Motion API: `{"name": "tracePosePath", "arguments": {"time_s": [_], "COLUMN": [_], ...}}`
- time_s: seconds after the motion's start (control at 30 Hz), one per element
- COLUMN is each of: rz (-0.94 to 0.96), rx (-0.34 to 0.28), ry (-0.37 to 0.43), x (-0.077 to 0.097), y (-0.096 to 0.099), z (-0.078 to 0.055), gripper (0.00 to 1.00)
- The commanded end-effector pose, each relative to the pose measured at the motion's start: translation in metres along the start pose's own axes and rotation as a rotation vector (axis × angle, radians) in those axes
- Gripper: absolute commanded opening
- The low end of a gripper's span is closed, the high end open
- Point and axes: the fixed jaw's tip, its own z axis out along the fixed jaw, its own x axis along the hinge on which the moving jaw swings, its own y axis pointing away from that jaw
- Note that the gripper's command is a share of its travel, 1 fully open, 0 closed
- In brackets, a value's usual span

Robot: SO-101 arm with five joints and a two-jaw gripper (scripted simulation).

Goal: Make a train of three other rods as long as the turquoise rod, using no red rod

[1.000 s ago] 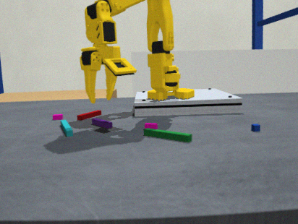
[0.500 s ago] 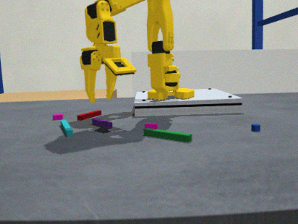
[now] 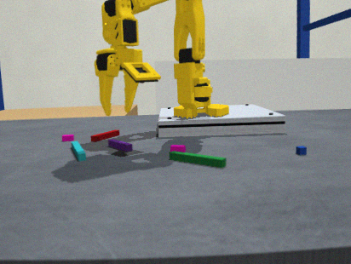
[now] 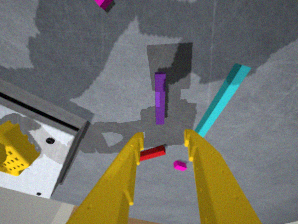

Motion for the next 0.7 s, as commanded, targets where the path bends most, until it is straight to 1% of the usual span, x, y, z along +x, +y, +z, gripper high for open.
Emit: {"name": "tracePosePath", "arguments": {"time_s": [0.0, 0.4, 0.67], "rz": [0.012, 0.012, 0.012], "rx": [-0.012, -0.012, -0.012], "ry": [-0.001, -0.001, -0.001], "x": [0.0, 0.0, 0.0], "y": [0.004, 0.004, 0.003], "z": [0.0, 0.001, 0.011], "gripper": [0.19, 0.19, 0.19]}}
